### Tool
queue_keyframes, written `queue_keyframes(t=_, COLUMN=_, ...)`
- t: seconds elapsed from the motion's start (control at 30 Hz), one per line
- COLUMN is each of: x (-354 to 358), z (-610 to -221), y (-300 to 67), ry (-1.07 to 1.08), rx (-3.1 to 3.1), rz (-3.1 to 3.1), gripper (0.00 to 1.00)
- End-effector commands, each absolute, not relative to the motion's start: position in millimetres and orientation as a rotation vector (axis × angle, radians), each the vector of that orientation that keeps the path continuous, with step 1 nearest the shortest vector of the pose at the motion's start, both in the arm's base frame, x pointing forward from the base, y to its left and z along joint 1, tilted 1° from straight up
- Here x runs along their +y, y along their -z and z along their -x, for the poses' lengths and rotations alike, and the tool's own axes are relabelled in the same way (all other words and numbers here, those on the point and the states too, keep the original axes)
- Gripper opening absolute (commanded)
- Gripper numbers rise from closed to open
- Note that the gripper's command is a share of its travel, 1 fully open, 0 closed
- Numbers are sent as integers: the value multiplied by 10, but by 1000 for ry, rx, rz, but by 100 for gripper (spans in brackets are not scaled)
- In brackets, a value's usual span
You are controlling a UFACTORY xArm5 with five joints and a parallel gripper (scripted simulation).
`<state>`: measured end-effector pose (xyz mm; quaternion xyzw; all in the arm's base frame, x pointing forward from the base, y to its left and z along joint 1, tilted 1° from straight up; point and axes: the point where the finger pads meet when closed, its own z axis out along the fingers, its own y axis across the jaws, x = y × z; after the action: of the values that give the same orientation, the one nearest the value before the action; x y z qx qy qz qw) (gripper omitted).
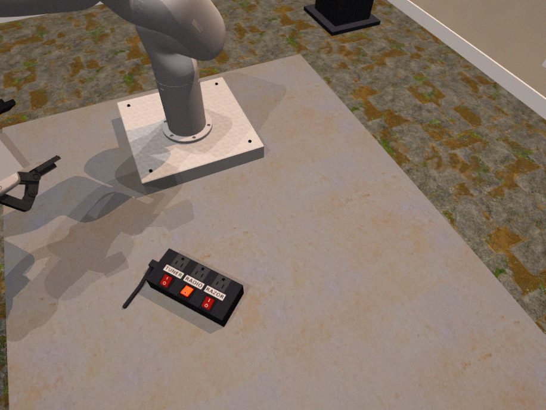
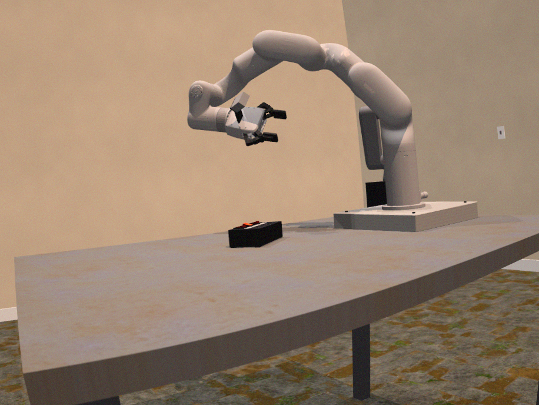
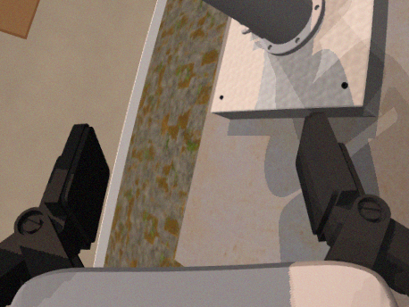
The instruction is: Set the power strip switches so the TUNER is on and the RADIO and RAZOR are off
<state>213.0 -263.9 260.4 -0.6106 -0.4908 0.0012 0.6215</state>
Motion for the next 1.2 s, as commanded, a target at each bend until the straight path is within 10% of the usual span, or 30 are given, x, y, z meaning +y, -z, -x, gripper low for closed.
queue_keyframes(t=0.0, x=-2642, z=-2132, y=-2614, ry=-3, rx=-1130, rz=1406, gripper=100)
queue_keyframes(t=0.67, x=-2619, z=-2167, y=-2570, ry=-2, rx=-1160, rz=1406, gripper=100)
queue_keyframes(t=1.17, x=-2094, z=-2956, y=-1723, ry=8, rx=-1841, rz=1283, gripper=100)
